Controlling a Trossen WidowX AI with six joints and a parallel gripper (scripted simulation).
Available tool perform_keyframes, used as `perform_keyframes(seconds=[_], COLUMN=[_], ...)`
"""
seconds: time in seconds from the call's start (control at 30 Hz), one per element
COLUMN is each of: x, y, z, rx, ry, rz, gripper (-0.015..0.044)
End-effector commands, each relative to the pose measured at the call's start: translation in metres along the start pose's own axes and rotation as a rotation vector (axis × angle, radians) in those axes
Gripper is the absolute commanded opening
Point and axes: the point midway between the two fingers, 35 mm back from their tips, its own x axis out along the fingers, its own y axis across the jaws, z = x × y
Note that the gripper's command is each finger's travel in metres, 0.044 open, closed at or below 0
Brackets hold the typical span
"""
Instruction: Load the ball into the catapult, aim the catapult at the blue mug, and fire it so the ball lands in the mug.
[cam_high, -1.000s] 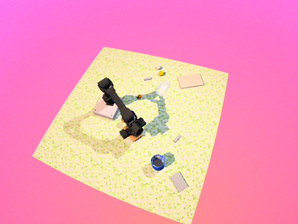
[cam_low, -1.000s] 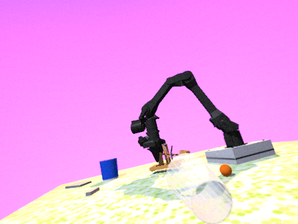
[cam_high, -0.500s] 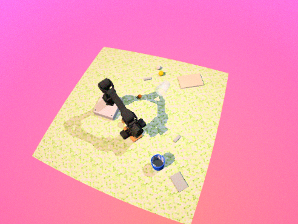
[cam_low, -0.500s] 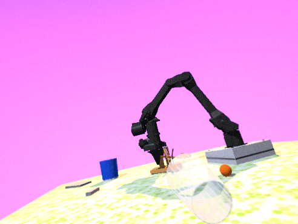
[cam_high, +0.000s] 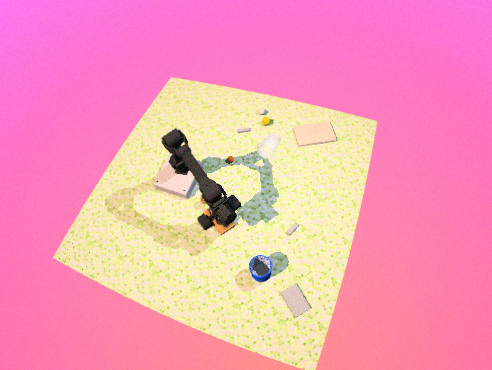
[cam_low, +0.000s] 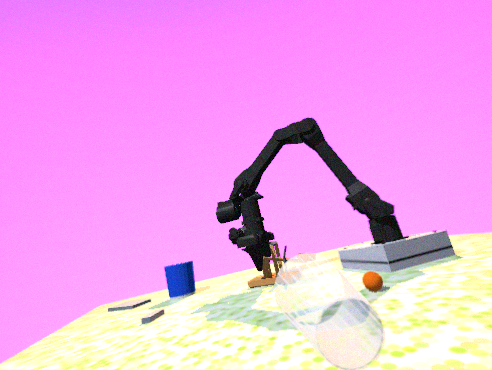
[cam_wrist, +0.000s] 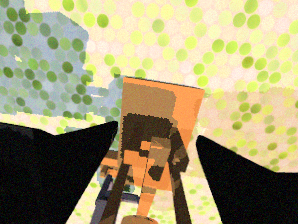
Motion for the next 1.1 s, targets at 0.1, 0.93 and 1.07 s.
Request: perform_keyframes(seconds=[0.1, 0.93, 1.07], x=[-0.085, -0.097, -0.081], y=[0.0, 0.112, 0.16], z=[0.002, -0.041, -0.081], rx=[0.001, -0.212, -0.296], ry=[-0.011, -0.046, -0.039], rz=[0.001, 0.017, 0.028], gripper=[0.044, 0.03, 0.03])
